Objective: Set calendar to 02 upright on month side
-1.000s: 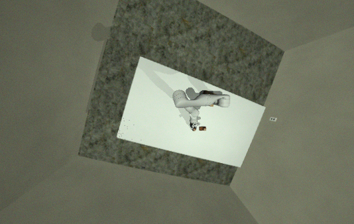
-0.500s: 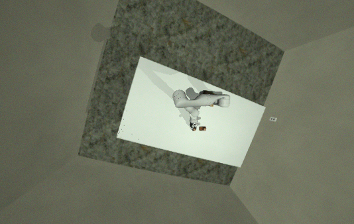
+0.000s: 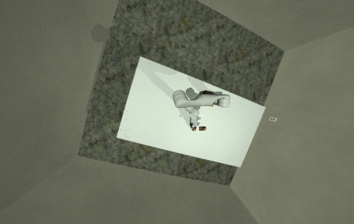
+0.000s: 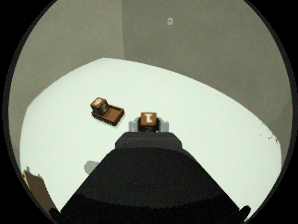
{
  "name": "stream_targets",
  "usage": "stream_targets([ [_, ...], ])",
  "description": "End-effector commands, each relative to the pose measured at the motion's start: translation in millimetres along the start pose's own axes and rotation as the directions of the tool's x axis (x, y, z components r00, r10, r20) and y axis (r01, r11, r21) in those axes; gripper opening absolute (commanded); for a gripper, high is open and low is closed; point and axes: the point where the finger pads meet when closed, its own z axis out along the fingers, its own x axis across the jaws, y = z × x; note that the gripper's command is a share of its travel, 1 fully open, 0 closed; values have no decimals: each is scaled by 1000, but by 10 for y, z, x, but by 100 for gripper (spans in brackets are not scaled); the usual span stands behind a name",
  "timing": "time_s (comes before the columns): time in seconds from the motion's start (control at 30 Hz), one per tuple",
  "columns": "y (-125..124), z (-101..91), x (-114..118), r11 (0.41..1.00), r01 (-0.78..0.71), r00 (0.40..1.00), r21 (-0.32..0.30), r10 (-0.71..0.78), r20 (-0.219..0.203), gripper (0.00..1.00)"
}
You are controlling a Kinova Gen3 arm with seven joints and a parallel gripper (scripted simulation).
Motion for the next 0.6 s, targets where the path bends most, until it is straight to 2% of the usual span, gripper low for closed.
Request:
stream_targets([
  [0.0,-1,2,0,1000,0,1000,0,0,0,60],
  [0.57,28,31,0,1000,0,1000,0,0,0,60],
])
